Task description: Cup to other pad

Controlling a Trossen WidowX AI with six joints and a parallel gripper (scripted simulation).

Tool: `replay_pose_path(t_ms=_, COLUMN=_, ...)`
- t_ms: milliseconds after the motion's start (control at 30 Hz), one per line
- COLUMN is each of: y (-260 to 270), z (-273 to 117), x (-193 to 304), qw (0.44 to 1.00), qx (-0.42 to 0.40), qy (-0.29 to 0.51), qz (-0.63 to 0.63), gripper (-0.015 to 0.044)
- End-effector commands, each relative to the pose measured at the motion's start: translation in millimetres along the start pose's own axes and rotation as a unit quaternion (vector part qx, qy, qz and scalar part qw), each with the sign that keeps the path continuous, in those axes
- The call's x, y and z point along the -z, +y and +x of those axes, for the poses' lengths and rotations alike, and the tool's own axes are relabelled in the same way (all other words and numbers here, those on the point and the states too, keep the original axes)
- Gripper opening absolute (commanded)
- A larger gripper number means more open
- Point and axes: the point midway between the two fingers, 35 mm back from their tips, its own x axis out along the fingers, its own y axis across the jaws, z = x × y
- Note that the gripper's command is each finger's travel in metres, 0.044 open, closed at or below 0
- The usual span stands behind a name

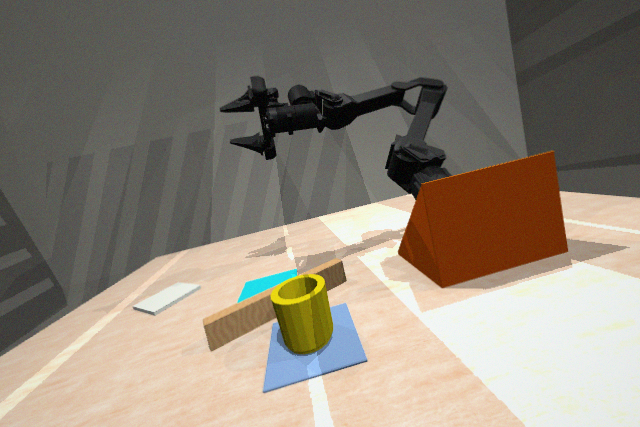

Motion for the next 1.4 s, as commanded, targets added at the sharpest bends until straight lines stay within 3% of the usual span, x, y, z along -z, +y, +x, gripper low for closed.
replay_pose_path(t_ms=0, y=0.6, z=1.6, x=3.4, qw=1.0, qx=0.0, qy=0.007, qz=0.006, gripper=0.0374)
replay_pose_path(t_ms=267, y=30.4, z=27.7, x=143.1, qw=0.934, qx=0.076, qy=0.29, qz=0.196, gripper=0.0166)
replay_pose_path(t_ms=400, y=42.4, z=16.6, x=204.9, qw=0.867, qx=0.17, qy=0.396, qz=0.249, gripper=0.0166)
replay_pose_path(t_ms=533, y=48.5, z=-1.3, x=247.3, qw=0.809, qx=0.263, qy=0.455, qz=0.264, gripper=0.0166)
replay_pose_path(t_ms=767, y=51.1, z=-42.2, x=303.7, qw=0.716, qx=0.447, qy=0.486, qz=0.225, gripper=0.0166)
replay_pose_path(t_ms=967, y=46.9, z=-75.3, x=330.4, qw=0.673, qx=0.586, qy=0.429, qz=0.138, gripper=0.0166)
replay_pose_path(t_ms=1367, y=47.4, z=-78.1, x=332.4, qw=0.672, qx=0.594, qy=0.422, qz=0.131, gripper=0.0166)
